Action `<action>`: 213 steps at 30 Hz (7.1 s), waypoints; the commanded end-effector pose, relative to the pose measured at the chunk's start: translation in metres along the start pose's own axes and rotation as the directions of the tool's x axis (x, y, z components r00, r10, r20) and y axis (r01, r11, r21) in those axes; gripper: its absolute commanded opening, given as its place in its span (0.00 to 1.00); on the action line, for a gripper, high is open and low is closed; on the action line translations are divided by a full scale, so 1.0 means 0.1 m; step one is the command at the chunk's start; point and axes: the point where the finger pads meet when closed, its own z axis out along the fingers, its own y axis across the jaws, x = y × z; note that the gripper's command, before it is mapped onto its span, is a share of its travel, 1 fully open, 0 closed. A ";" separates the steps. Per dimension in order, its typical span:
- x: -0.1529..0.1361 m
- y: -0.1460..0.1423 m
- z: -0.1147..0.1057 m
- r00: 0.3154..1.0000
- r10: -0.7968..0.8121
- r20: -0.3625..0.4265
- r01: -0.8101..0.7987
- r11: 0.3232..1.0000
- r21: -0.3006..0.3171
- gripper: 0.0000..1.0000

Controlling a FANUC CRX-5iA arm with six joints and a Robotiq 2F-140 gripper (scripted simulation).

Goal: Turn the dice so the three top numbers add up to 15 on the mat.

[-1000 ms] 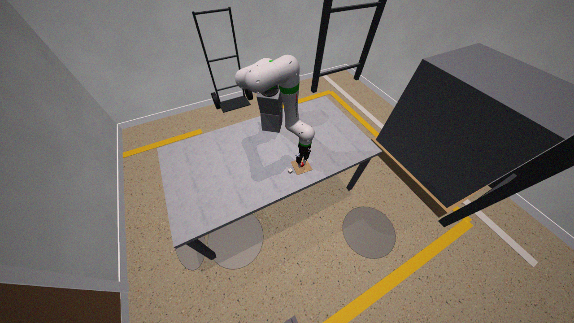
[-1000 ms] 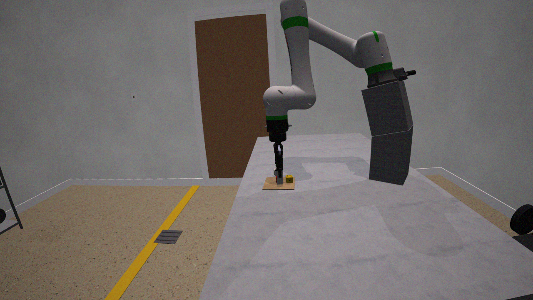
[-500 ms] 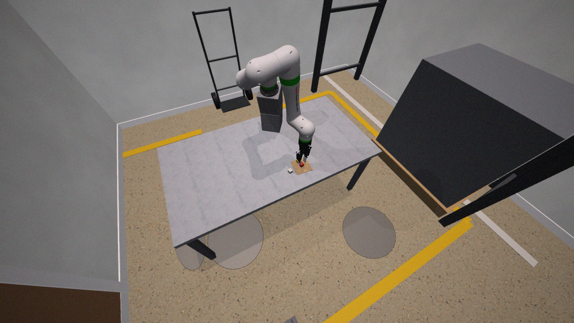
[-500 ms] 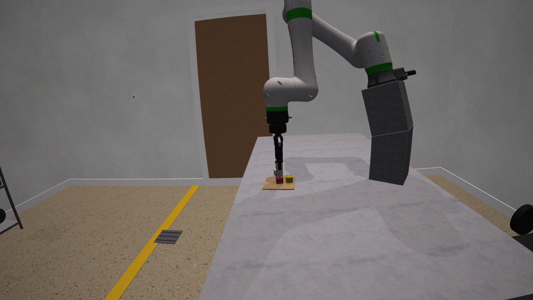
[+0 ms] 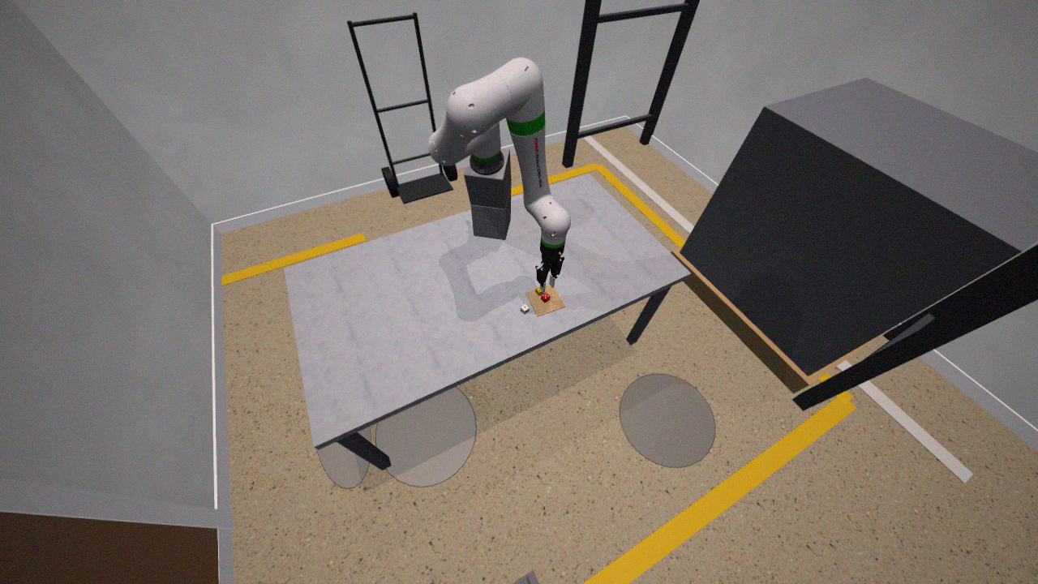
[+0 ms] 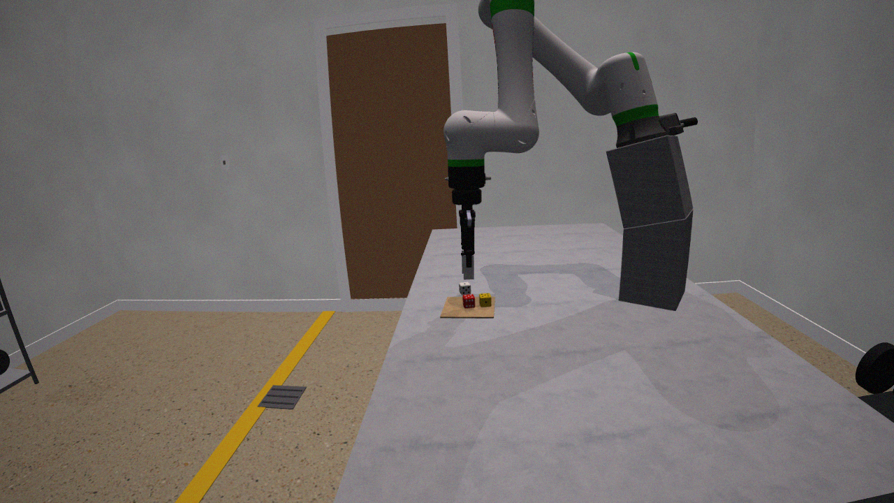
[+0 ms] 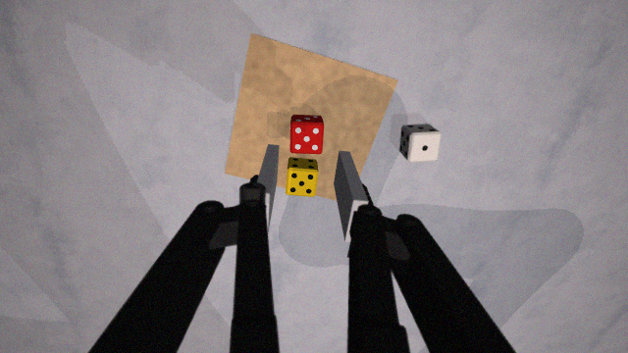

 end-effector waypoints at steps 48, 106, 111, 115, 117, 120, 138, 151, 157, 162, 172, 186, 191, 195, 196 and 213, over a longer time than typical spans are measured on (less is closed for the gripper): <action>0.05 0.75 -0.01 0.600 0.800 0.019 -0.799 0.600 -0.024 1.00; 0.03 1.14 0.02 0.153 0.988 0.005 -0.988 0.153 -0.028 0.28; 0.03 1.13 0.05 0.153 0.988 0.004 -0.988 0.153 -0.028 0.28; 0.03 1.13 0.11 0.153 0.988 0.004 -0.988 0.153 -0.028 0.28; 0.03 1.13 0.11 0.153 0.988 0.004 -0.988 0.153 -0.028 0.28; 0.02 1.13 0.15 0.153 0.988 0.004 -0.988 0.153 -0.028 0.28; 0.01 1.13 0.39 0.153 0.988 0.004 -0.988 0.153 -0.028 0.28; 0.01 1.13 0.50 0.153 0.988 0.004 -0.988 0.153 -0.028 0.28; 0.00 1.13 0.53 0.153 0.988 0.004 -0.988 0.153 -0.028 0.28; 0.00 1.13 0.53 0.153 0.988 0.004 -0.988 0.153 -0.028 0.28; 0.00 1.13 0.53 0.153 0.988 0.004 -0.988 0.153 -0.028 0.28; 0.00 1.13 0.53 0.153 0.988 0.004 -0.988 0.153 -0.028 0.28; 0.00 1.13 0.53 0.153 0.988 0.004 -0.988 0.153 -0.028 0.28; 0.00 1.13 0.53 0.153 0.988 0.004 -0.988 0.153 -0.028 0.28; 0.00 1.13 0.53 0.153 0.988 0.004 -0.988 0.153 -0.028 0.28; 0.00 1.13 0.64 0.153 0.988 0.004 -0.988 0.153 -0.028 0.28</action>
